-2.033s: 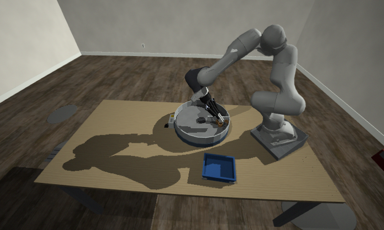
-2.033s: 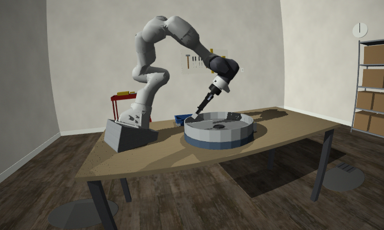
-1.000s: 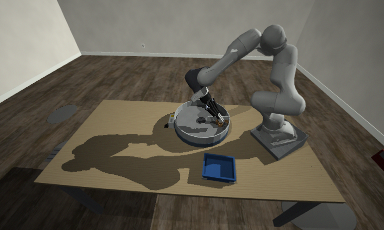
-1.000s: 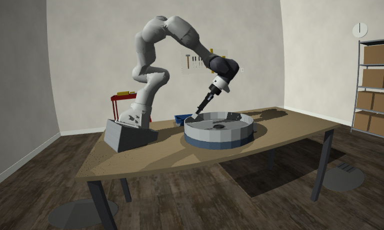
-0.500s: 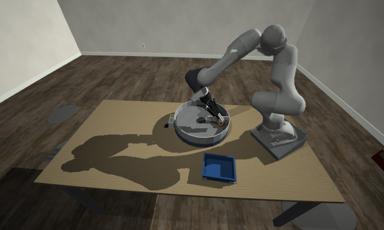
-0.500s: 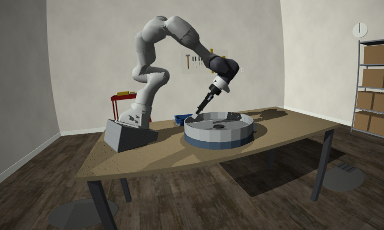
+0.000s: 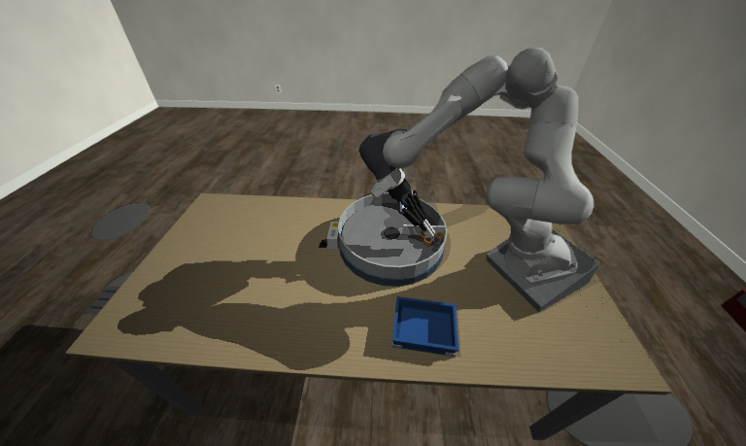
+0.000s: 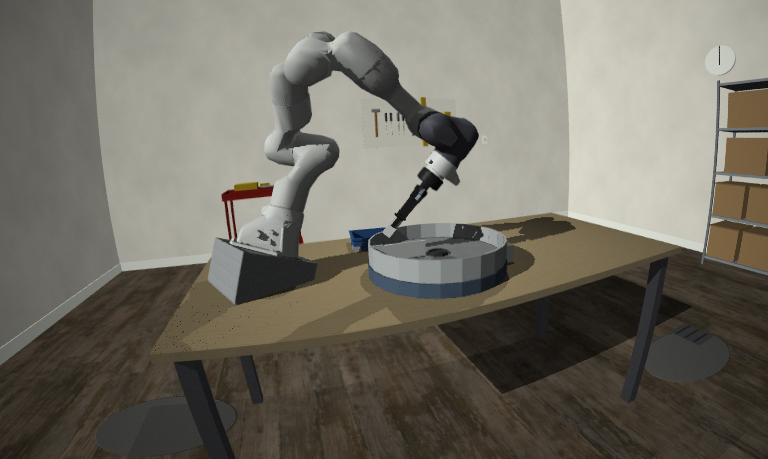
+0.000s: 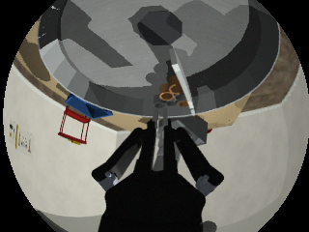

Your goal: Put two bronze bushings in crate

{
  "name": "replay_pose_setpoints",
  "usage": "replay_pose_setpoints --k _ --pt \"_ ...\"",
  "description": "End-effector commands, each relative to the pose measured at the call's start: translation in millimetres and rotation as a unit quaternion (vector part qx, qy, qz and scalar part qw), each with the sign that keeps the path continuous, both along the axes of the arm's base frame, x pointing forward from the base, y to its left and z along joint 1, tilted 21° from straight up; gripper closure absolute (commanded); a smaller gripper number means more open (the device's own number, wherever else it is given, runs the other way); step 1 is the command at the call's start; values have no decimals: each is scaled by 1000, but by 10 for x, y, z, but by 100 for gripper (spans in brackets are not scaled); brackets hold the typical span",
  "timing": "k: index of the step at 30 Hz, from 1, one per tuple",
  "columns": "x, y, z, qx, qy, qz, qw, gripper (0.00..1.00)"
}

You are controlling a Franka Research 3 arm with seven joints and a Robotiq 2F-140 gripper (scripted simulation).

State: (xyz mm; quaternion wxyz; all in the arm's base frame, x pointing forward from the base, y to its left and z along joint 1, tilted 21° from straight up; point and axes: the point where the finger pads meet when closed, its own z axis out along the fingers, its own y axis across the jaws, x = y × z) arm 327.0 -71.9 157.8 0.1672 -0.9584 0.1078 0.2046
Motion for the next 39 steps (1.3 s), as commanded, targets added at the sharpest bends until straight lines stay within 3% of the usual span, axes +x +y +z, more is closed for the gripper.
replay_pose_setpoints --k 1,20,39 --pt "-2 -15 -9 -1 0 -2 1000 94" --pt "2 -13 -22 -1 0 -2 1000 94" --pt "77 30 -245 -1 0 -2 1000 94"
